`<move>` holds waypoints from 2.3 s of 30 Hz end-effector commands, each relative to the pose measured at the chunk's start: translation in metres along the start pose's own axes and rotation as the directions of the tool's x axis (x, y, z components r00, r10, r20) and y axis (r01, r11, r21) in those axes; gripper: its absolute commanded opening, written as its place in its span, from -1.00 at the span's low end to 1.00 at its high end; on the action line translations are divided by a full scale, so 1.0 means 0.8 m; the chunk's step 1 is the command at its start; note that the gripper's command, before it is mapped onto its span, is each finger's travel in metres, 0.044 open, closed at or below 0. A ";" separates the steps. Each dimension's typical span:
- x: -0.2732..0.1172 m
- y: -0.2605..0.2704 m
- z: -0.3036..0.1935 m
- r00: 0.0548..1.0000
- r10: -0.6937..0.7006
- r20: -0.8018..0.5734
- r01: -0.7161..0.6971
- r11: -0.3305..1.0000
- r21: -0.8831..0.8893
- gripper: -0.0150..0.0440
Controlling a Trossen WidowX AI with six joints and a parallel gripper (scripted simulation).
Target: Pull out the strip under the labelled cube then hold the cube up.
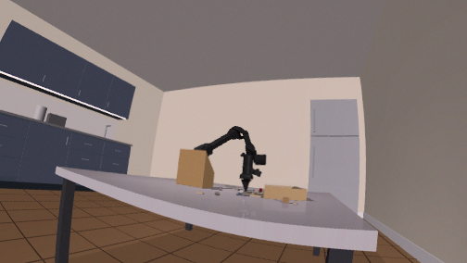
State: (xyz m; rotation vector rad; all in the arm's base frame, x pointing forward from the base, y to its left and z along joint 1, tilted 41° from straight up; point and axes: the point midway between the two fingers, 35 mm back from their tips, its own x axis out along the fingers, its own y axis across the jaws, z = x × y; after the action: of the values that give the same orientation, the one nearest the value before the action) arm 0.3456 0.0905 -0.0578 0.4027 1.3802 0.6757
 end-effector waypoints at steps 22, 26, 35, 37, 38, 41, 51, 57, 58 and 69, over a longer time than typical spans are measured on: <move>0.005 -0.001 -0.055 1.000 0.003 -0.017 -0.003 1.000 0.006 -0.49; 0.005 -0.001 -0.063 1.000 0.003 -0.017 -0.003 1.000 0.006 -0.49; 0.005 -0.001 -0.080 1.000 0.003 -0.018 -0.003 1.000 0.007 -0.49; 0.005 -0.001 -0.084 1.000 0.003 -0.018 -0.003 1.000 0.007 -0.49; 0.005 -0.001 -0.086 1.000 0.003 -0.018 -0.003 1.000 0.007 -0.49; 0.005 -0.001 -0.091 1.000 0.003 -0.018 -0.003 1.000 0.007 -0.49; 0.005 -0.001 -0.110 1.000 0.003 -0.019 -0.003 1.000 0.008 -0.49; 0.005 -0.001 -0.121 1.000 0.003 -0.019 -0.003 1.000 0.008 -0.49; 0.005 -0.001 -0.123 1.000 0.003 -0.019 -0.003 1.000 0.008 -0.49; 0.005 -0.002 -0.142 1.000 0.003 -0.020 -0.003 1.000 0.009 -0.49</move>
State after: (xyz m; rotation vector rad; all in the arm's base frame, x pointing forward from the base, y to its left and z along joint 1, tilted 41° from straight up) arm 0.2496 0.0761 -0.0759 0.4029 1.3712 0.6731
